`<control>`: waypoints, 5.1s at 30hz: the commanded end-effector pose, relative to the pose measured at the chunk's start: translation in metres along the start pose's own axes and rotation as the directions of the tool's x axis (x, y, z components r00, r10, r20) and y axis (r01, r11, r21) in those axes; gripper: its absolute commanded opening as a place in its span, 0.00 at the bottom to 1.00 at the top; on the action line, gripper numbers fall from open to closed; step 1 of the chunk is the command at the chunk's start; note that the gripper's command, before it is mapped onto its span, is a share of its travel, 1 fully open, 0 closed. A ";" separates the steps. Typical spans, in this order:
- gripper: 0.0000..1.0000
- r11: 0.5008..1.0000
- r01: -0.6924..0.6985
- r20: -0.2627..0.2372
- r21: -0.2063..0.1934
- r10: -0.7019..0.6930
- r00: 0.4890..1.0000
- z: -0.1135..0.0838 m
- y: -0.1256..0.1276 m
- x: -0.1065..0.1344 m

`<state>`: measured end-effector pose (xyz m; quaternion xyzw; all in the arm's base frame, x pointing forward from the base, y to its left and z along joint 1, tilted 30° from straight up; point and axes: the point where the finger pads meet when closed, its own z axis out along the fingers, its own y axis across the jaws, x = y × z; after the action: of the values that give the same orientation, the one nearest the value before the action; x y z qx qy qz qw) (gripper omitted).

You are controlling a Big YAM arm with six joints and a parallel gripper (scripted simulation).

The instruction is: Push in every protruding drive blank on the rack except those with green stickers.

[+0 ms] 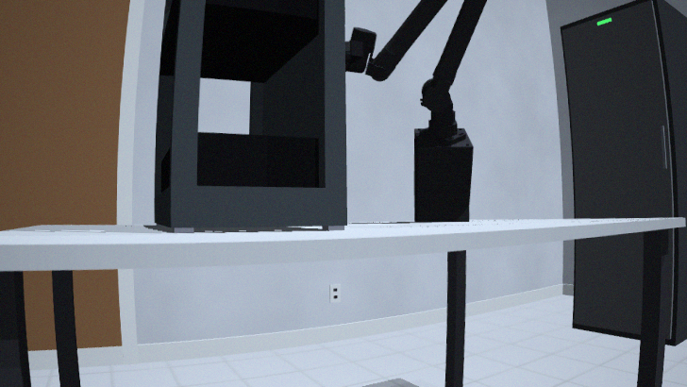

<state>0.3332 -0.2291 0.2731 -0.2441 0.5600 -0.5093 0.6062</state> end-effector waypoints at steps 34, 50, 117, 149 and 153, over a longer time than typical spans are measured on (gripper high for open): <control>0.00 1.000 0.021 0.018 0.015 -0.021 1.000 0.024 -0.011 -0.003; 0.00 1.000 0.020 0.020 0.013 -0.020 1.000 0.037 -0.010 -0.004; 0.00 1.000 0.018 0.021 0.012 -0.018 1.000 0.069 -0.010 -0.006; 0.00 1.000 0.012 0.018 0.025 -0.012 1.000 -0.043 -0.014 -0.003; 0.00 1.000 0.013 0.018 0.025 -0.014 1.000 -0.043 -0.014 -0.003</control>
<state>0.2837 -0.2138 0.2618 -0.2446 0.5591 -0.5119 0.6046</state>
